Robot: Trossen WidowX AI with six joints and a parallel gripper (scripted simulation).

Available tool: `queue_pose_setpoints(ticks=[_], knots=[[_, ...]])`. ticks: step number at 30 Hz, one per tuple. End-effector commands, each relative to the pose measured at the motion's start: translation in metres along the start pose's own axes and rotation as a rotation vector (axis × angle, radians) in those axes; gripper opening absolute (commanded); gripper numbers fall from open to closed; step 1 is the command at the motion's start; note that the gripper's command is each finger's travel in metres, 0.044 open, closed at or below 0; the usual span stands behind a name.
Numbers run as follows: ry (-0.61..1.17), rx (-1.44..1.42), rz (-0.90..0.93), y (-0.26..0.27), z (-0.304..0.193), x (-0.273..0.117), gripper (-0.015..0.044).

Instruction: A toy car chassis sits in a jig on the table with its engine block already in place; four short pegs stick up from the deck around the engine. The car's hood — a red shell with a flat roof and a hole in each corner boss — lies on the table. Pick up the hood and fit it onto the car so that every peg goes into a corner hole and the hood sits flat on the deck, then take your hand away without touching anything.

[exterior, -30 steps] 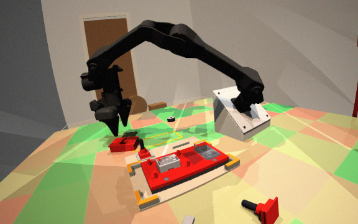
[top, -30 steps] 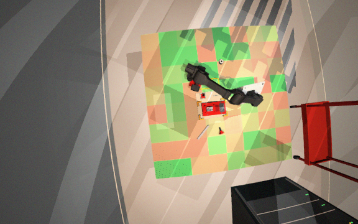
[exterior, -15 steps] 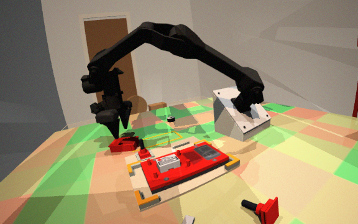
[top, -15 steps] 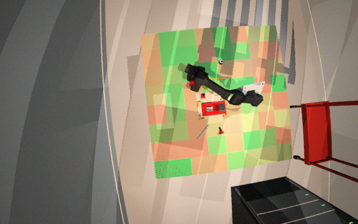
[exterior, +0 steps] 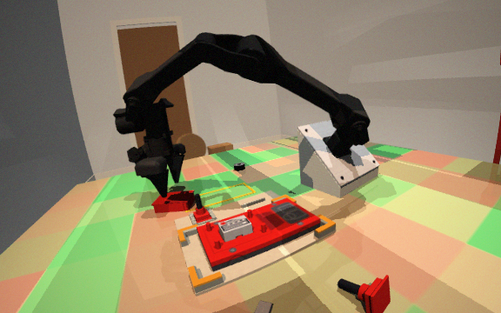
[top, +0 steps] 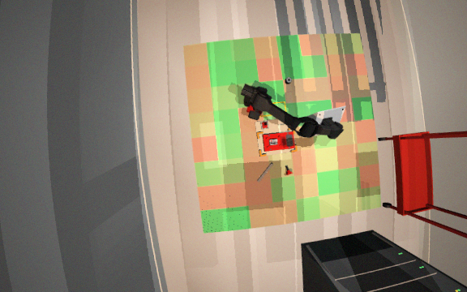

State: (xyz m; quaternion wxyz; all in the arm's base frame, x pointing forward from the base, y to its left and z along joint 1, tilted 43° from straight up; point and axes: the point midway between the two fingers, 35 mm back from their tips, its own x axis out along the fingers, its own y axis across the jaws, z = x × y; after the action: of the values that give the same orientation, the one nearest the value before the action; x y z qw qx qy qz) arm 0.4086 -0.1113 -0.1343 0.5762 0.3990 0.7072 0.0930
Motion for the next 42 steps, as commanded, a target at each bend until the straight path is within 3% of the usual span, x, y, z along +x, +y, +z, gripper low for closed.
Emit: queue_pose_setpoints(ticks=[1, 42], knots=[[-0.001, 0.005, 0.004, 0.000, 0.000, 0.002, 0.0440], [-0.001, 0.005, 0.005, -0.001, 0.000, 0.024, 0.0440]])
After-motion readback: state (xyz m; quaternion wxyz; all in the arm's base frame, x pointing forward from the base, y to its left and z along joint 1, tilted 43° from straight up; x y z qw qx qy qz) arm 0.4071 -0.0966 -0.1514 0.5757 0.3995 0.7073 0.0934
